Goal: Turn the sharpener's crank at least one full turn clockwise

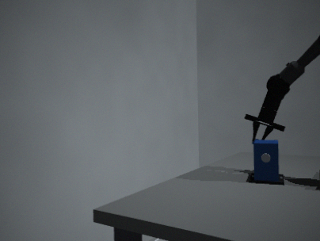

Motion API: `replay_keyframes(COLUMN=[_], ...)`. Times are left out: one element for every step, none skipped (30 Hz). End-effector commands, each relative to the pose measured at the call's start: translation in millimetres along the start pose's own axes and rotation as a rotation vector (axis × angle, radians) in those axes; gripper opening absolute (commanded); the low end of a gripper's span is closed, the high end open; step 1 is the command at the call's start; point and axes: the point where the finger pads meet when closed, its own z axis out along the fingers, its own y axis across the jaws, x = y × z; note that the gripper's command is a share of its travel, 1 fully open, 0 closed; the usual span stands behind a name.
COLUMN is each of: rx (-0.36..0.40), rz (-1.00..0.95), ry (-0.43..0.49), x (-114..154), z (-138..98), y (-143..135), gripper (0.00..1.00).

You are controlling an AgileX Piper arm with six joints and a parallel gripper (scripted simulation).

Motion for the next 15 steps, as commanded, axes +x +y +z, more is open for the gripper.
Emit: replay_keyframes(rx=[0.0,0.0,0.0,0.0,0.0,0.0,0.0,0.0,0.0,0.0,0.0,0.0,0.0,0.001,0.001], rz=[0.001,0.001,0.001,0.001,0.001,0.001,0.001,0.001,0.001,0.001,0.0,0.0,0.0,0.0,0.0], ry=[0.0,0.0,0.0,0.0,0.0,0.0,0.0,0.0,0.0,0.0,0.0,0.0,0.001,0.001,0.001], x=[0,0,0,0,0,0,0,0,0,0,0,0,0,0,0], z=[2,3,3,3,5,5,6,7,8,9,11,12,13,14,15], y=[1,1,1,1,2,2,2,3,3,3,3,3,4,4,4], gripper=[0.2,0.2,0.2,0.2,0.2,0.2,0.2,0.2,0.2,0.2,0.2,0.2,0.2,0.2,0.2])
